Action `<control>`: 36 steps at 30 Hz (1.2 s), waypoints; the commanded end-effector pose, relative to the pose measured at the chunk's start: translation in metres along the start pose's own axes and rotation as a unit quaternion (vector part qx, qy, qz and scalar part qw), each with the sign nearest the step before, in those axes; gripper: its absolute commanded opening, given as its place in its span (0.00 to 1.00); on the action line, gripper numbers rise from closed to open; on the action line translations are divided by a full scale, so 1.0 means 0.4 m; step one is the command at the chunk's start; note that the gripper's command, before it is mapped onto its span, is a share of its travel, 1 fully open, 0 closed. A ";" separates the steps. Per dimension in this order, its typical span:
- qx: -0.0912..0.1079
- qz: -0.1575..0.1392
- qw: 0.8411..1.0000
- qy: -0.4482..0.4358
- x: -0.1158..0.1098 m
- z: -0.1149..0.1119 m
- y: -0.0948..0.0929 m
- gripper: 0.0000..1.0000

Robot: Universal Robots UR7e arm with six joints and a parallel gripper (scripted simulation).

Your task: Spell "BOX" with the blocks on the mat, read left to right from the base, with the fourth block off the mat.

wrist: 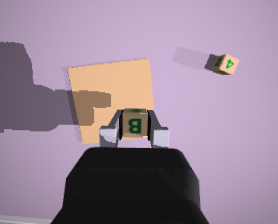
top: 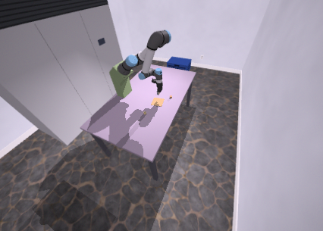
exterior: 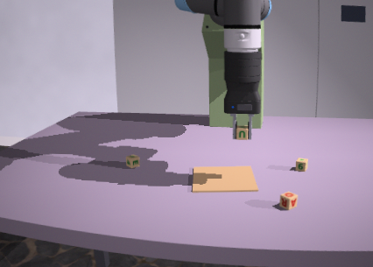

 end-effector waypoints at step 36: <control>0.000 0.000 1.000 0.000 -0.001 0.002 -0.224 0.49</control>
Point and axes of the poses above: the point where the finger pads meet when closed, its own y axis back along the fingers, its own z axis across the jaws, x = y × z, the point moved 1 cm from there along y, back along the fingers, and after that the axes turned 14 degrees about y, right-handed, at the moved point
